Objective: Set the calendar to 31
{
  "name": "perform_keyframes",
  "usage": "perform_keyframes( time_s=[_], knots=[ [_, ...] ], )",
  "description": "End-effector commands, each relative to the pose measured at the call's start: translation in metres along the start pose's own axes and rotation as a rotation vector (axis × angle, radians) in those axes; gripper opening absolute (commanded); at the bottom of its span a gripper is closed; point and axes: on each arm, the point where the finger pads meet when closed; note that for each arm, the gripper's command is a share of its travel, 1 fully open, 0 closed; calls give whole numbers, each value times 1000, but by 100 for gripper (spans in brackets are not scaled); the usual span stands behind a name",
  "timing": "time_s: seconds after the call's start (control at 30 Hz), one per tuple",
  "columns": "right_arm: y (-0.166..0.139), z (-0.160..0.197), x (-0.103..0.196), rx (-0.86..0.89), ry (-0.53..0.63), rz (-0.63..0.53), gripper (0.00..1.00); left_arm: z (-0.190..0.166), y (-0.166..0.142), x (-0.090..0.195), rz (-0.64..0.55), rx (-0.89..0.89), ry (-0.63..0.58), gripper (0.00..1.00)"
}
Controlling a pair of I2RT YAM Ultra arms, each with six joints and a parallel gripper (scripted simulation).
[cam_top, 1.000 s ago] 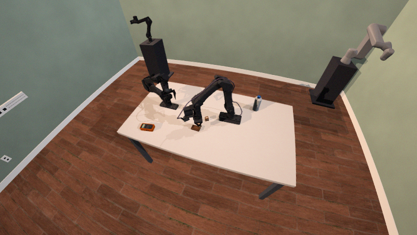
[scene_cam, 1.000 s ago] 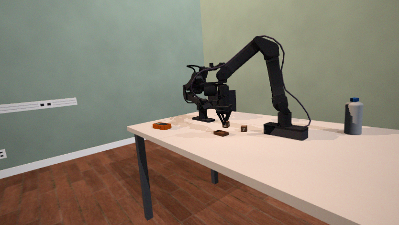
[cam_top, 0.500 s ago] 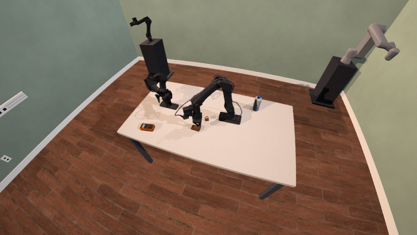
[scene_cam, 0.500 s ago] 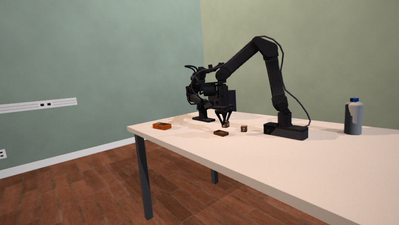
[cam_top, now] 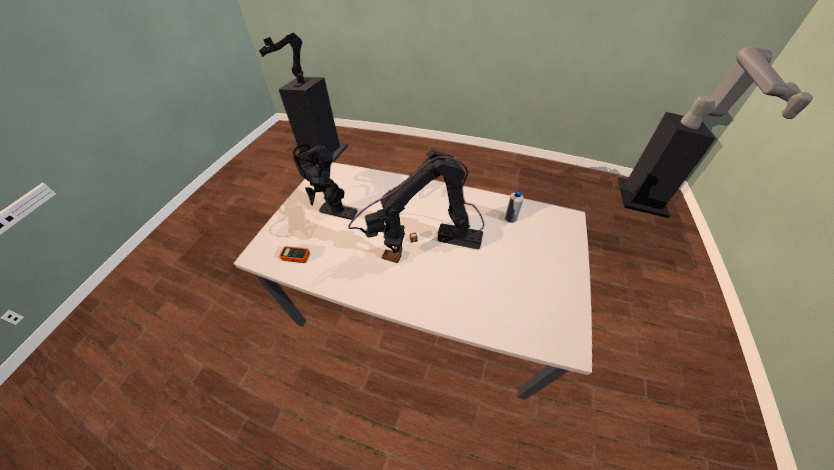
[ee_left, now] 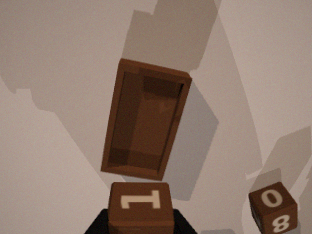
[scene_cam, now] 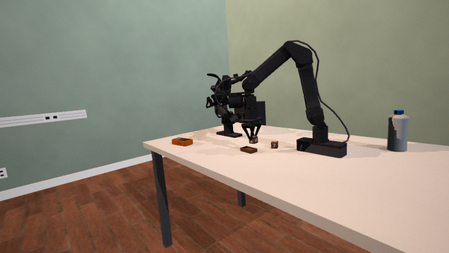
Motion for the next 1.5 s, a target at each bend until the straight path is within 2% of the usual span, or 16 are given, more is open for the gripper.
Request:
perform_keyframes(
  time_s=[0.0, 0.97, 1.47],
  knots=[
    [11, -13, 9, -54, -28, -42, 100, -1, 12, 8, -26, -36, -2, 26],
    [11, -20, 11, -71, -61, -45, 100, -1, 12, 8, -26, -54, -3, 26],
    [11, -20, 11, -72, -62, -46, 100, 1, 18, 8, -45, -147, 6, 26]
  ],
)
Point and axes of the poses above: on each arm, the point where the finger pads meet when closed, its own x axis back along the fingers, its own z axis across the jaws, y = z × x, and after that the axes turned 8 degrees about x, right-handed
